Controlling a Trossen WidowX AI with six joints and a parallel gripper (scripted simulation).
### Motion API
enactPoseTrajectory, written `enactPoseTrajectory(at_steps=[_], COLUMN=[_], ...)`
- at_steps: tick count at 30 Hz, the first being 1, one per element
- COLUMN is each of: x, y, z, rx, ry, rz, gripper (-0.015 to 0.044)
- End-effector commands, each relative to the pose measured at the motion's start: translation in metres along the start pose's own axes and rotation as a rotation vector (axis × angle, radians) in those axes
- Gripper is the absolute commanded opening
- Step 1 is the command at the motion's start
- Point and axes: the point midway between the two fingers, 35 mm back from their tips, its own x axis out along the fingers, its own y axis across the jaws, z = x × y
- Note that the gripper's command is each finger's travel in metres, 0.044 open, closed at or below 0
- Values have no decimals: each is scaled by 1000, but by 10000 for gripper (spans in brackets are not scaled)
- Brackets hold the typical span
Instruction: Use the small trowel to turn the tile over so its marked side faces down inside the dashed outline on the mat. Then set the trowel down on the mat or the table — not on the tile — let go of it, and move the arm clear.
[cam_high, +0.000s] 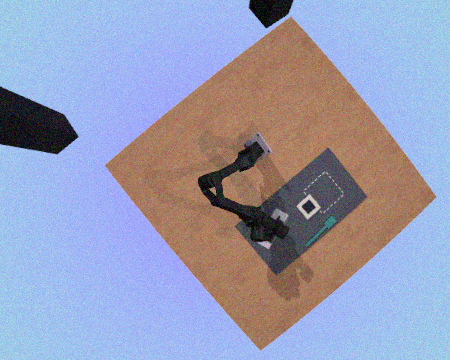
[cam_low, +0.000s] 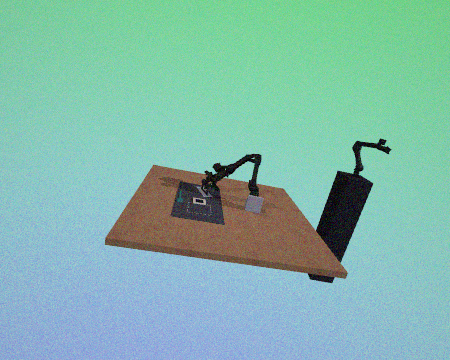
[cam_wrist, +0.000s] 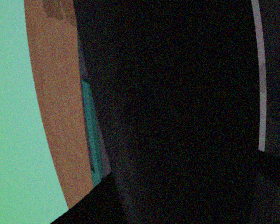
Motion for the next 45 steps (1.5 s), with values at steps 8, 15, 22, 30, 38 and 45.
enactPoseTrajectory(at_steps=[8,15,22,30,38,45], x=[-5,-32,-36,-7,14,21], y=[7,40,48,63,76,82], z=[1,0,-1,-13,-30,-42], rx=[0,2,4,40,97,136], ry=[0,2,-7,-122,-244,-311], rz=[1,1,-1,-16,-19,-14], gripper=[0,0,0,0,0,0])
